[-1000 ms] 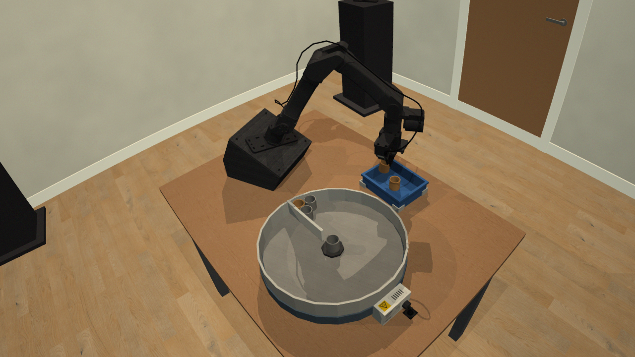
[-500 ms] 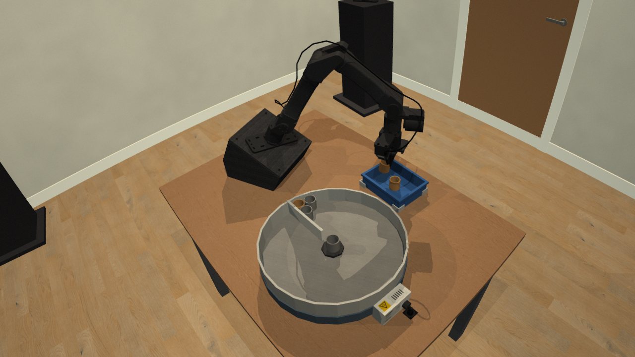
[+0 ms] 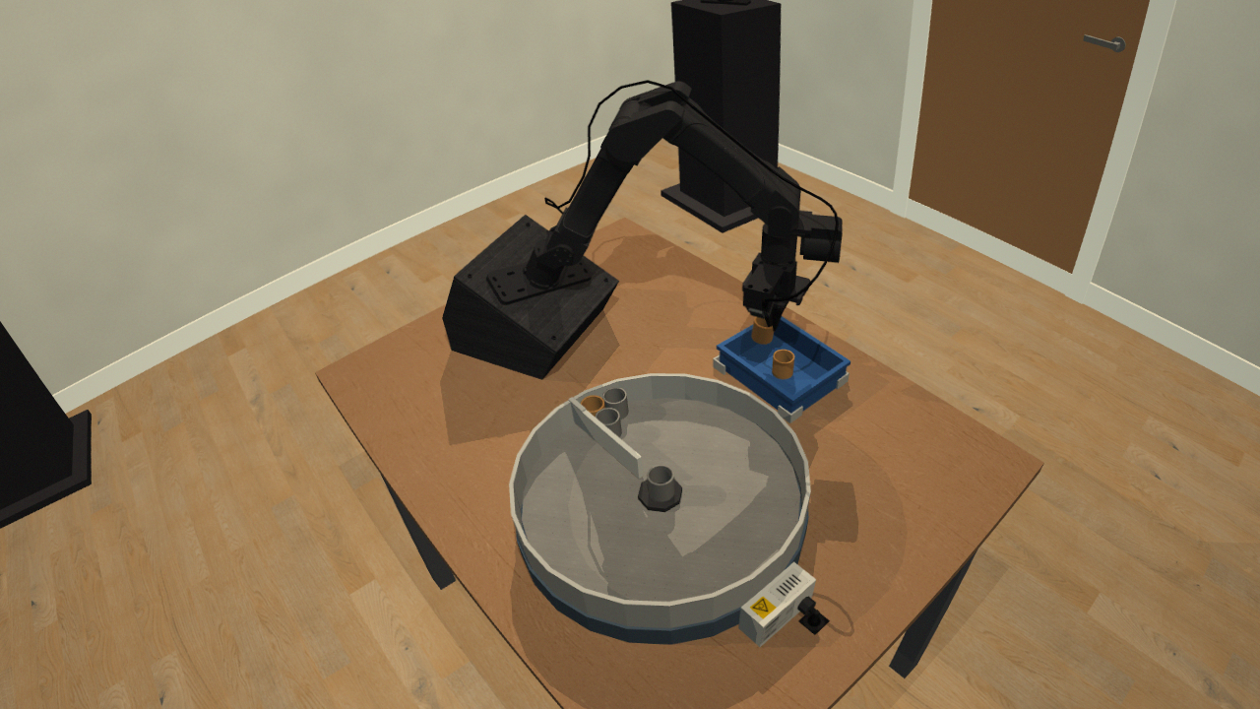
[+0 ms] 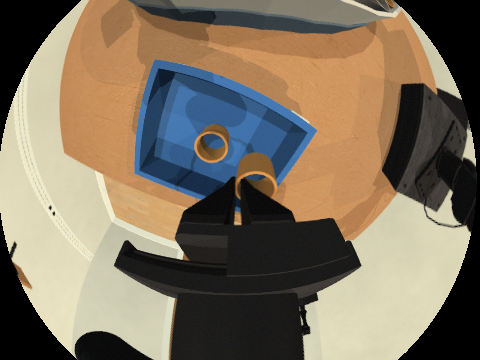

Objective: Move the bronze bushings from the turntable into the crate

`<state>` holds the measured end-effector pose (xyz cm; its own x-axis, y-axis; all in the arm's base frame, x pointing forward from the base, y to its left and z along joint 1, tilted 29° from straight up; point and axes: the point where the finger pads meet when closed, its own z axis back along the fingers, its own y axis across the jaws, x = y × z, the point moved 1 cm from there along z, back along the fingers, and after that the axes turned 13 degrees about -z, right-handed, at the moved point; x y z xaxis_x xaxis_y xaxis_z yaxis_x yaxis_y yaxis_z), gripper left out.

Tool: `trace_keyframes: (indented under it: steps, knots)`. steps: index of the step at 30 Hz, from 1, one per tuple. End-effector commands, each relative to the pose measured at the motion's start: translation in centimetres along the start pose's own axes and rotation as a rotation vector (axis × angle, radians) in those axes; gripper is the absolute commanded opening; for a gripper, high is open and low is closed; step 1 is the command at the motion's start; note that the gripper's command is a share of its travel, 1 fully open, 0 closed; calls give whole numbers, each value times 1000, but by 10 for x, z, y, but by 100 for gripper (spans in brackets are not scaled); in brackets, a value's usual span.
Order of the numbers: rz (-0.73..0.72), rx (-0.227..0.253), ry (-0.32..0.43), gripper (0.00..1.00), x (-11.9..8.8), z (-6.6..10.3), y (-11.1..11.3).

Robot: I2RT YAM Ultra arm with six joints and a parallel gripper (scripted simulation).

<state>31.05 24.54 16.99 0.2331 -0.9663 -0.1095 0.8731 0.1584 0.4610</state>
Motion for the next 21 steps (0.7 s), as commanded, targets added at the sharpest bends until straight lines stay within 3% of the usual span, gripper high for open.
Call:
trace_keyframes:
  steps: [1,13,21]
  knots:
    - [-2,43,19,0,-5,17,6]
    - [-3,44,19,0,-5,16,6]
    - [-1,24,8,0,-2,-1,4]
